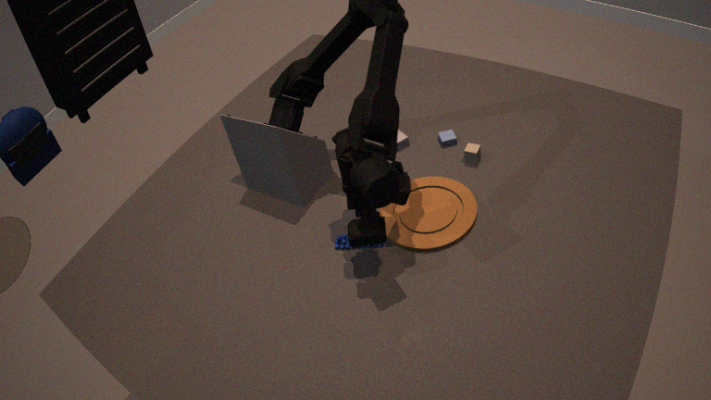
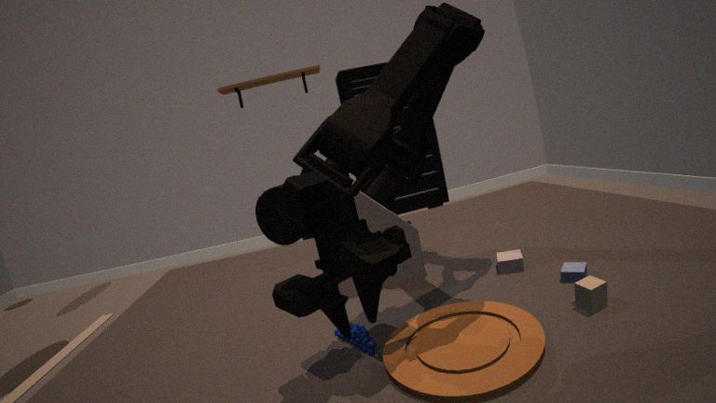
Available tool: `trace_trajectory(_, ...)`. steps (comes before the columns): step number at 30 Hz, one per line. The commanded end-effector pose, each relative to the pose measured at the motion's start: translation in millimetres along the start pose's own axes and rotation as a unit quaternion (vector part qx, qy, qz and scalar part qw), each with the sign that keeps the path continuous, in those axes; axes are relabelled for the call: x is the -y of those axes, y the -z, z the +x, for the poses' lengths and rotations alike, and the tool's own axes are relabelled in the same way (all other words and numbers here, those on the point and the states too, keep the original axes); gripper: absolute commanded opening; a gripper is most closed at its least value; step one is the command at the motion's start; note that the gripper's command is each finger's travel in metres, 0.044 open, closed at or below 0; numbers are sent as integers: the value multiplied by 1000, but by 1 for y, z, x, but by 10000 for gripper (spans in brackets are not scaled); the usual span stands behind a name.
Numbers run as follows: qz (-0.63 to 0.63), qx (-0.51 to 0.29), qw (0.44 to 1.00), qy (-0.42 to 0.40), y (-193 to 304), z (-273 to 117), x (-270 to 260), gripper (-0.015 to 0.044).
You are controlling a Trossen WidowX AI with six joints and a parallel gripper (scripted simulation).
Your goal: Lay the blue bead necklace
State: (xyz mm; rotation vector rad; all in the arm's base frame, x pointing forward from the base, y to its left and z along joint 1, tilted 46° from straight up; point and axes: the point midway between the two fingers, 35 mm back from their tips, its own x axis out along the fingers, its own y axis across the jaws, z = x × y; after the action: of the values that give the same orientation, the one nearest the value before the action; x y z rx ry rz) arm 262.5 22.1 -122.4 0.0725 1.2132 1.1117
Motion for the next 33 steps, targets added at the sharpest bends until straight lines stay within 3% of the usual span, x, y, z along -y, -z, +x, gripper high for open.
trace_trajectory(1, 2, 1, 1000, -1, 0, 6, -1, 200)
trace_trajectory(15, 3, 2, 1000, -4, 0, 26, -2, 200)
trace_trajectory(23, 0, 0, 1000, -3, -1, 24, -1, 0)
trace_trajectory(33, 0, 0, 1000, -3, -1, 24, -1, 0)
